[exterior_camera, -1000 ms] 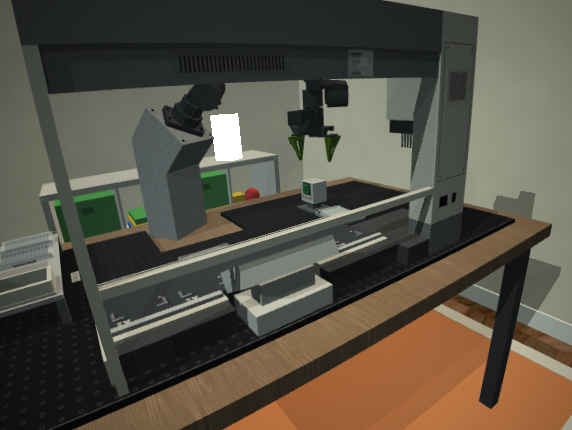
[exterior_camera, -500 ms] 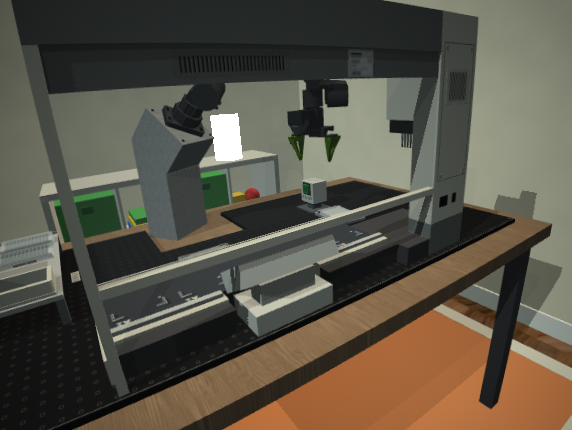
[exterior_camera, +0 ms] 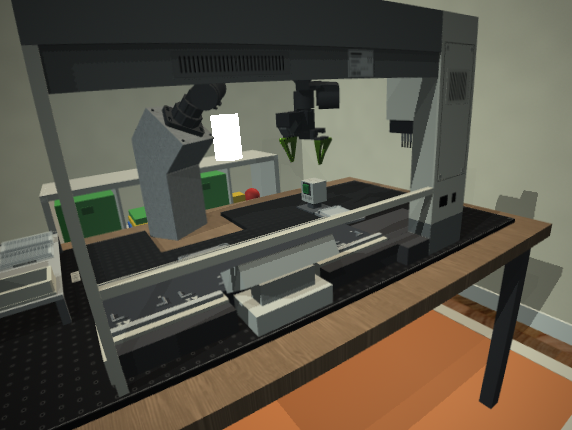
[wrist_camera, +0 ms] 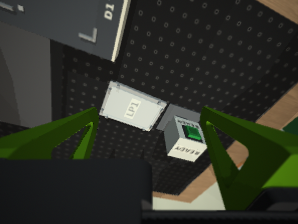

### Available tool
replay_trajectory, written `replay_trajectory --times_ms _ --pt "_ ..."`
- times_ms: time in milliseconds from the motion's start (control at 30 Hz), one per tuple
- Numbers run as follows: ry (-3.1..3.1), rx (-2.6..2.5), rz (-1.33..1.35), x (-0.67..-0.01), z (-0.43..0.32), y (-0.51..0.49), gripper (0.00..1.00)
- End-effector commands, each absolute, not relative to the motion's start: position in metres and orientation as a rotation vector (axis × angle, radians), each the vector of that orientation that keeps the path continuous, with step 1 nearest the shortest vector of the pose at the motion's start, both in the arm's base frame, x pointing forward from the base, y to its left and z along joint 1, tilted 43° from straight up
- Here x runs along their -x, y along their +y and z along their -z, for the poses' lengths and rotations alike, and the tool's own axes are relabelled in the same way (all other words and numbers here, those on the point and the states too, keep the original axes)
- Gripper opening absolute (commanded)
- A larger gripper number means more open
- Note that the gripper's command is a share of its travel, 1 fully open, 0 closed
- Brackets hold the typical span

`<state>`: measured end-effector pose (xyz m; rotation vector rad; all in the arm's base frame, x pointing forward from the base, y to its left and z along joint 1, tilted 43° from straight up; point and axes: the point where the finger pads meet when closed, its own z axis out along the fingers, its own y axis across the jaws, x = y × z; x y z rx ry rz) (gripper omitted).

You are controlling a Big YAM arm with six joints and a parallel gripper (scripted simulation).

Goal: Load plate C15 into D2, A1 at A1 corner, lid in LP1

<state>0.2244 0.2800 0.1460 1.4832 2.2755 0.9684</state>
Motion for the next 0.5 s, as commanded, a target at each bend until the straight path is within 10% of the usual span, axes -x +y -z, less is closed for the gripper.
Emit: replay_trajectory --times_ms 0,467 --pt "2.214 -1.54 -1.036 -0.231 -0.152 0.265 1.0" --pt "2.142 -1.687 -1.071 -0.239 -0.132 0.219 1.0"
